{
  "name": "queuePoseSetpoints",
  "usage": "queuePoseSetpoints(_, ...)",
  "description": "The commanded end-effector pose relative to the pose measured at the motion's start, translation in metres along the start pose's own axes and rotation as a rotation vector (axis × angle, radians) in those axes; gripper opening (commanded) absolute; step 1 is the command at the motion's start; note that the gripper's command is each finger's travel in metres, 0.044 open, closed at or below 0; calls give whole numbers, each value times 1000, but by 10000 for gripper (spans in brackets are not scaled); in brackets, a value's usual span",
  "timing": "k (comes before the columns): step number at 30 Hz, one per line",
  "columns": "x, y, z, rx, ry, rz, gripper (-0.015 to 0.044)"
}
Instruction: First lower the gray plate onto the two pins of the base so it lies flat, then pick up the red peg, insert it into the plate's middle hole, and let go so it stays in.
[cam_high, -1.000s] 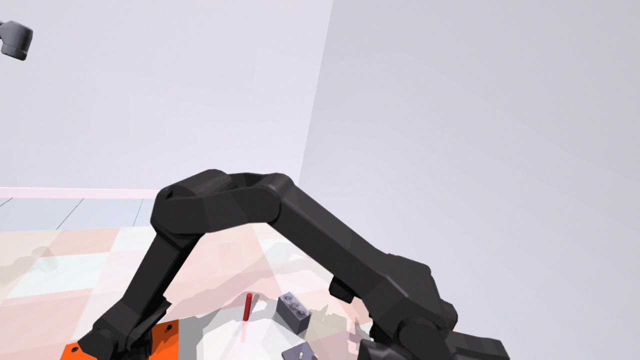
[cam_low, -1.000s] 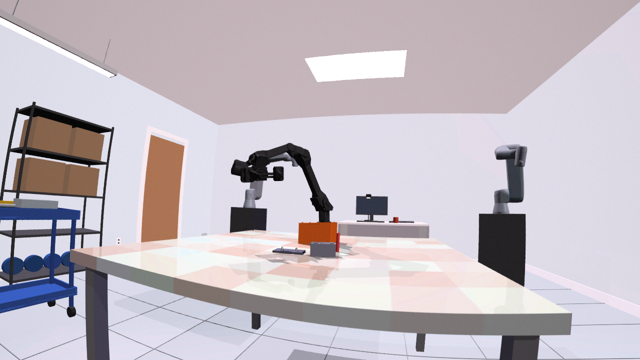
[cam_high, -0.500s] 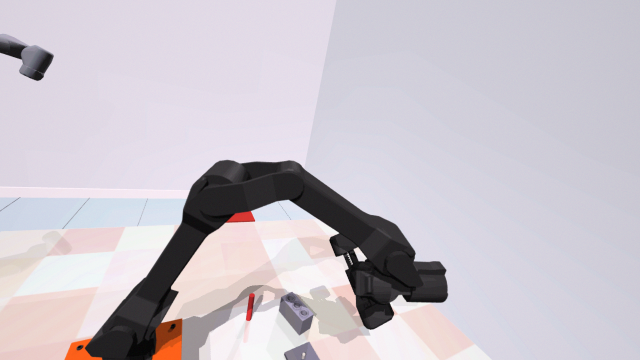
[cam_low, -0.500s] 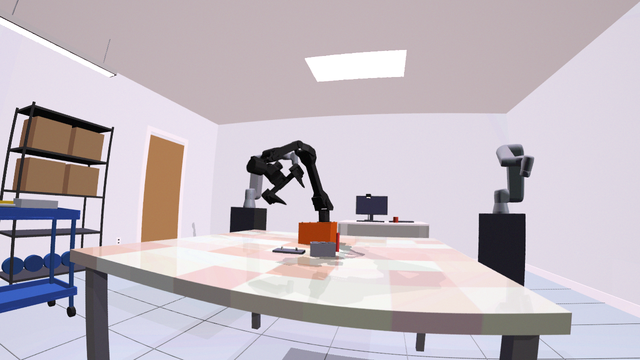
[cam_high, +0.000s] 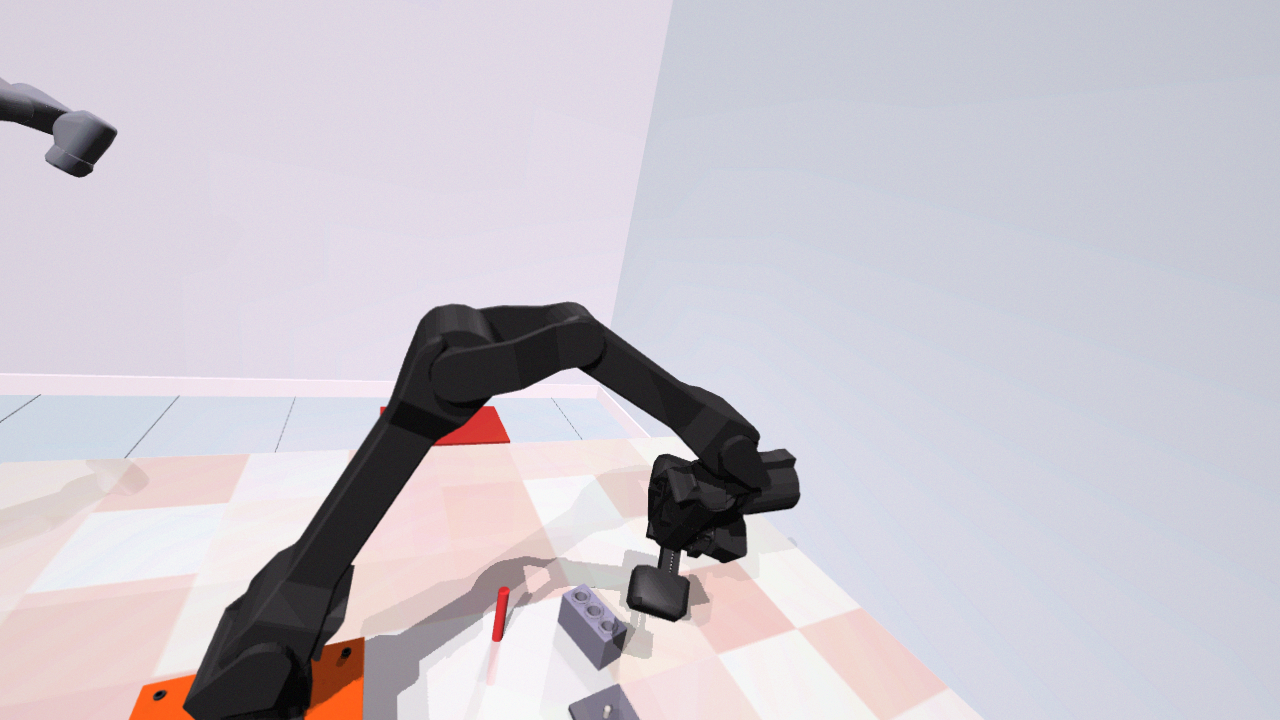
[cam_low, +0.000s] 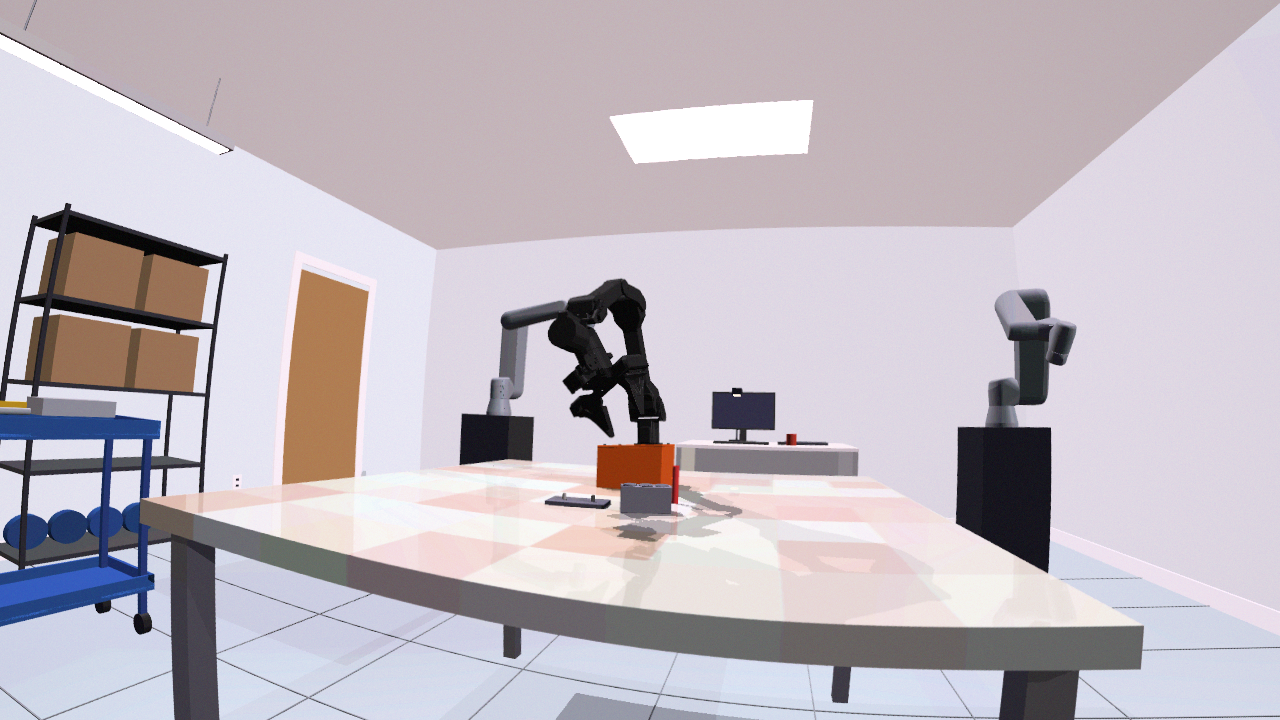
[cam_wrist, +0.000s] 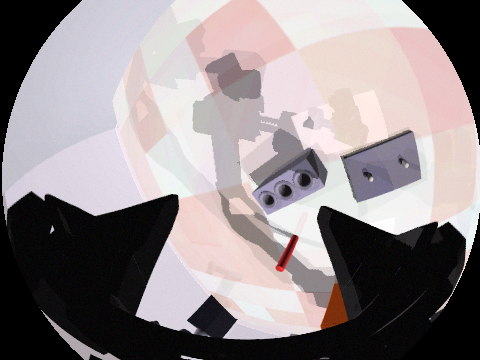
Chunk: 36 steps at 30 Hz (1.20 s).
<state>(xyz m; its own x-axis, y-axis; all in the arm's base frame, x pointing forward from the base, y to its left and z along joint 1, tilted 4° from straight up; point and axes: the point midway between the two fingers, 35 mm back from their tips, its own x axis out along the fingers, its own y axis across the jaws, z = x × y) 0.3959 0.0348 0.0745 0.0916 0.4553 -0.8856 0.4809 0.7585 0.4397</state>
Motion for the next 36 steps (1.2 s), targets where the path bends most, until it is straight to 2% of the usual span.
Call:
queuePoseSetpoints(1,52,-1,-38,588,-220,-369,440)
queuePoseSetpoints(6,59,1,-48,737,-357,-421,440)
queuePoseSetpoints(22,57,-3,-47,737,-357,-421,440)
queuePoseSetpoints(26,85,-18,-42,737,-357,-421,440)
queuePoseSetpoints(36,100,-26,-39,737,-357,-421,440)
